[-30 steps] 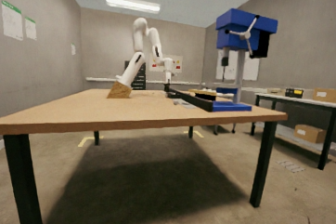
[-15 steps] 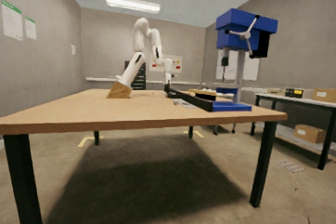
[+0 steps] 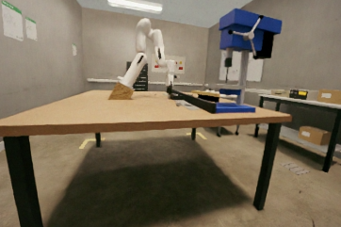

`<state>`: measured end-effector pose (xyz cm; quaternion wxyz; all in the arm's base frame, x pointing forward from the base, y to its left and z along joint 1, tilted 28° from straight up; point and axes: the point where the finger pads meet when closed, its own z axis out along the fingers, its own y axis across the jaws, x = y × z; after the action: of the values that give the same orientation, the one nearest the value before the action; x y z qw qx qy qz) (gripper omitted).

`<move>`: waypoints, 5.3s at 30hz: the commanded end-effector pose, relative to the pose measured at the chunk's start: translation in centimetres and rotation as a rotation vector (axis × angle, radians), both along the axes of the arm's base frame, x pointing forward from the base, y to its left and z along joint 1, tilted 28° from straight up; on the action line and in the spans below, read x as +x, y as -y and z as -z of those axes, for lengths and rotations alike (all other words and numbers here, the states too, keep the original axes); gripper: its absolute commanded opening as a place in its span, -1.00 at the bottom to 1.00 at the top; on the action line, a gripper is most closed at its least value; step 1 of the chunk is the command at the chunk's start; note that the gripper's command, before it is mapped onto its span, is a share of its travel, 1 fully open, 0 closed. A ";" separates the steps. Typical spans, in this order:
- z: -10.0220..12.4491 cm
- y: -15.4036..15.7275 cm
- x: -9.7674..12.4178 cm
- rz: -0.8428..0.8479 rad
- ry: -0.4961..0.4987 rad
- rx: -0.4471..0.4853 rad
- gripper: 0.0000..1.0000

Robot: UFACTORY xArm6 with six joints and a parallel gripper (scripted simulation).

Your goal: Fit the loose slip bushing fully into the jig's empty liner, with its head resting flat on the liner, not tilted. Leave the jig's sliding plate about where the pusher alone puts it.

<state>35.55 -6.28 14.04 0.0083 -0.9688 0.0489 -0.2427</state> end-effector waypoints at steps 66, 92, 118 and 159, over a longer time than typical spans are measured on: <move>1.5 0.0 1.1 0.000 0.003 0.000 0.01; 1.6 0.1 1.1 0.000 0.003 -0.001 -0.48; 1.6 0.1 1.1 0.000 0.003 -0.001 -0.48; -3.4 0.0 -1.6 0.000 0.003 0.000 -0.48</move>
<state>34.69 -6.34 16.00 0.0085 -0.9686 0.0487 -0.2436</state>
